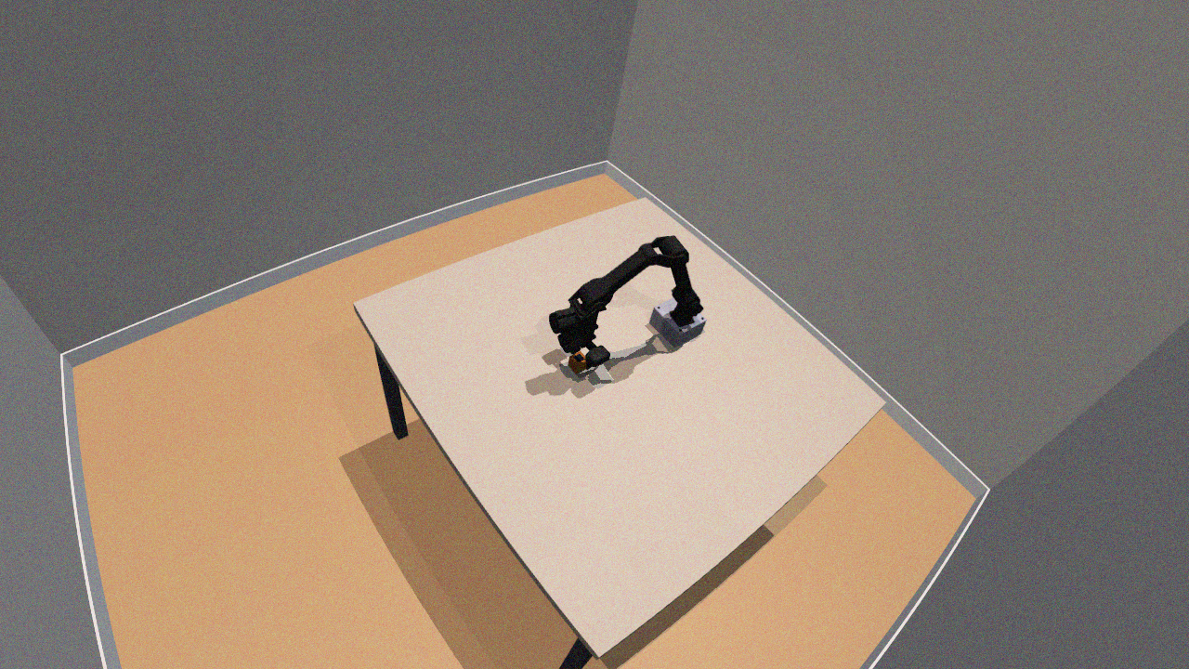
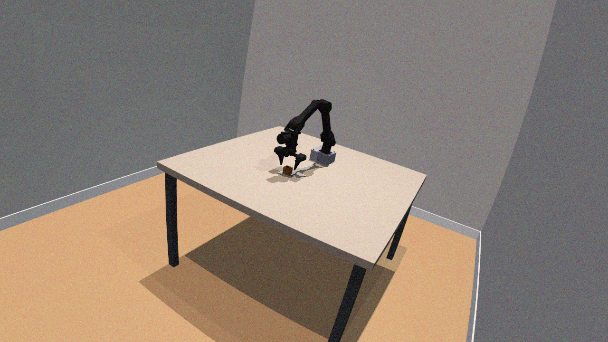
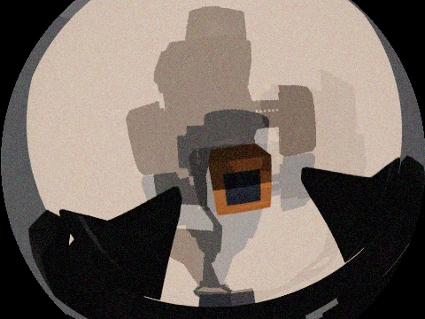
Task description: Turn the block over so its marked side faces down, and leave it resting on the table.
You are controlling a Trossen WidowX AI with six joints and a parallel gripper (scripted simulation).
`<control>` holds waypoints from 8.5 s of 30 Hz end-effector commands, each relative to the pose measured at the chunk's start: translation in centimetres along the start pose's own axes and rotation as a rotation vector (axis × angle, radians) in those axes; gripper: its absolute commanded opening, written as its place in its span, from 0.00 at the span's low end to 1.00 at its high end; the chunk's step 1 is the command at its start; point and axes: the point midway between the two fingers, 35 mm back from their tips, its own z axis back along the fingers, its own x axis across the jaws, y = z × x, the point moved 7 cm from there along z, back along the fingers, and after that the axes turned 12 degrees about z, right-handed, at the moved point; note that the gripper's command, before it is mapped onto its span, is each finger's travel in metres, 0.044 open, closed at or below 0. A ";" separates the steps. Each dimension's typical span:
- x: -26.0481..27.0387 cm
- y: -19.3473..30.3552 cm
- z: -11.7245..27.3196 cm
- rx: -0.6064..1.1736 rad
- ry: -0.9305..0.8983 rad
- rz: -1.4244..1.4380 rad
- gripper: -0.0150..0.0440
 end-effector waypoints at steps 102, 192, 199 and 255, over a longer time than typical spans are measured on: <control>0.5 4.2 -4.4 -0.743 0.159 -0.011 0.25; 1.3 6.5 -5.7 -1.010 0.214 -0.005 1.00; 0.5 4.8 -2.3 -0.764 0.167 -0.009 1.00; -0.4 -1.0 1.7 0.004 -0.003 -0.001 1.00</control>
